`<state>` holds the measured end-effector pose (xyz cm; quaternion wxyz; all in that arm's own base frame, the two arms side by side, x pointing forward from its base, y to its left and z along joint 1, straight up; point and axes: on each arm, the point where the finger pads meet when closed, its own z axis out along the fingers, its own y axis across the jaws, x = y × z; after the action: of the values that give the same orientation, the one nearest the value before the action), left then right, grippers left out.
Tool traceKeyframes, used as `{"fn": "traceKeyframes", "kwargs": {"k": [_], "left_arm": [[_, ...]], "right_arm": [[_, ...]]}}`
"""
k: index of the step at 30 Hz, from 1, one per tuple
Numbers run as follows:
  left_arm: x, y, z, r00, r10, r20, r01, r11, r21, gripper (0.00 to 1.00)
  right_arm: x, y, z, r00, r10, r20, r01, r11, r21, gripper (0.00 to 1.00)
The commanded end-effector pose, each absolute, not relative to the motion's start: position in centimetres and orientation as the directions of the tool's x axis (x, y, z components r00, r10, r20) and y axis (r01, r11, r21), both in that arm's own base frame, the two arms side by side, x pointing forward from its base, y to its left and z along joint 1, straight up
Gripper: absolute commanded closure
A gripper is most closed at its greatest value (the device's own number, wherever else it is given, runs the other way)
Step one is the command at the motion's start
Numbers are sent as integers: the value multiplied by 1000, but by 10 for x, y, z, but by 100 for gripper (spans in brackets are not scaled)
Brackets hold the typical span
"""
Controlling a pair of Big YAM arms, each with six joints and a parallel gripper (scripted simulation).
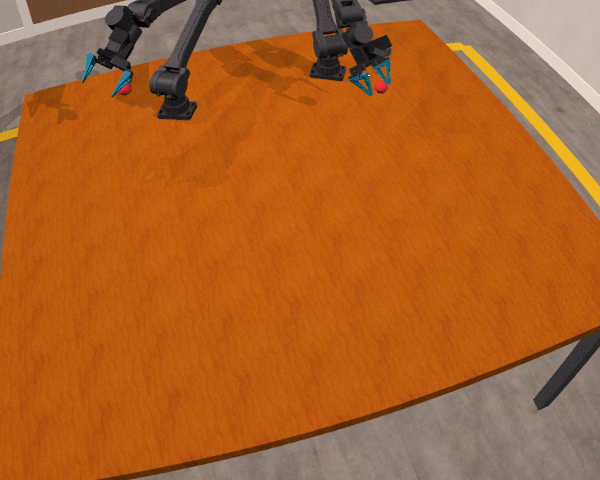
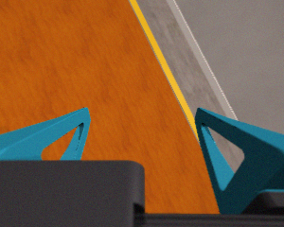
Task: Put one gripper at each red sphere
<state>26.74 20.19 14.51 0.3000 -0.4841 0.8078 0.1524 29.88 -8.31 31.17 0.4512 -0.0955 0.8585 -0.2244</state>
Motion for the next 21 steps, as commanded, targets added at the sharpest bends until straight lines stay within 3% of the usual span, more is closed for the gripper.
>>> {"fn": "traceKeyframes", "kwargs": {"k": [1, 9, 21], "left_arm": [[279, 211, 161, -434, -579, -691, -796, 605, -7, 0], [298, 207, 169, -502, -450, -739, -661, 750, -9, 0], [301, 207, 170, -509, -426, -748, -637, 771, -5, 0]], "right_arm": [[282, -72, 303, -542, -187, -820, 107, 952, -288, 0], [255, -35, 276, -490, -9, -872, 52, 998, -40, 0], [251, -29, 271, -485, 20, -874, 41, 999, 0, 0]]}}
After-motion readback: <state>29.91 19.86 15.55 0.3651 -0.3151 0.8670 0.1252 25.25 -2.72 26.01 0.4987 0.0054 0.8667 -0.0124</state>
